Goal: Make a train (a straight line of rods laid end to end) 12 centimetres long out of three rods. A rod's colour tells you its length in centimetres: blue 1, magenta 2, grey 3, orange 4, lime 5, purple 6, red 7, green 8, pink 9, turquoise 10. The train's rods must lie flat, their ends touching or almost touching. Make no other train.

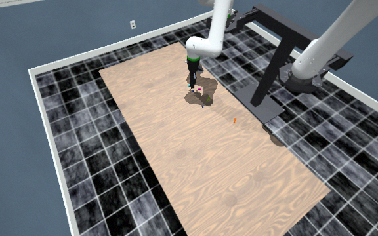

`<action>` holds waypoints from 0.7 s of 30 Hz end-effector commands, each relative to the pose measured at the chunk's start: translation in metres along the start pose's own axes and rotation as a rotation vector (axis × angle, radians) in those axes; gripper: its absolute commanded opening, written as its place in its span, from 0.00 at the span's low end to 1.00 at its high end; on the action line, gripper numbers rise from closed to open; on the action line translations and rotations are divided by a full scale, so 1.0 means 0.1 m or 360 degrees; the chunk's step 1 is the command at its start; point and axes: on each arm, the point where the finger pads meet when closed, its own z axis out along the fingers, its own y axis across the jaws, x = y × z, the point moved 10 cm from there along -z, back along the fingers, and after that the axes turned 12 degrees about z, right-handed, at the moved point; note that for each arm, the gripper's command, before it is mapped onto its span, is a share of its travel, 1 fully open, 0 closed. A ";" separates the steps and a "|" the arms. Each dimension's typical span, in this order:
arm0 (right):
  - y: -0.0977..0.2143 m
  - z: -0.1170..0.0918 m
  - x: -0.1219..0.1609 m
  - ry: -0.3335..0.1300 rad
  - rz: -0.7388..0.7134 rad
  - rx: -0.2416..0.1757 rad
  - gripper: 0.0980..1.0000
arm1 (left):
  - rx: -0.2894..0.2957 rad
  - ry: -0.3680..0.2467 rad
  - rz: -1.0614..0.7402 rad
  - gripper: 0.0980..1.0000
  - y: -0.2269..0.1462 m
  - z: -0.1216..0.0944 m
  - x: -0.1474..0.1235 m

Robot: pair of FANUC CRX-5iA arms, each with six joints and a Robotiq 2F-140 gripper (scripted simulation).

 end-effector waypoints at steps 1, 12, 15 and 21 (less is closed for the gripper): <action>0.01 0.03 0.00 -0.0001 0.0000 -0.0003 0.15 | 0.0000 0.0003 0.0000 1.00 0.00 -0.01 0.00; 0.01 0.18 0.00 -0.0001 0.0000 -0.0003 0.15 | 0.0000 0.0003 0.0000 1.00 0.00 -0.01 0.00; 0.01 0.22 0.00 -0.0001 0.0000 -0.0003 0.15 | 0.0000 0.0003 0.0000 1.00 0.00 -0.01 0.00; 0.01 0.30 0.00 -0.0001 0.0000 -0.0003 0.15 | 0.0000 0.0003 0.0000 1.00 0.00 -0.01 0.00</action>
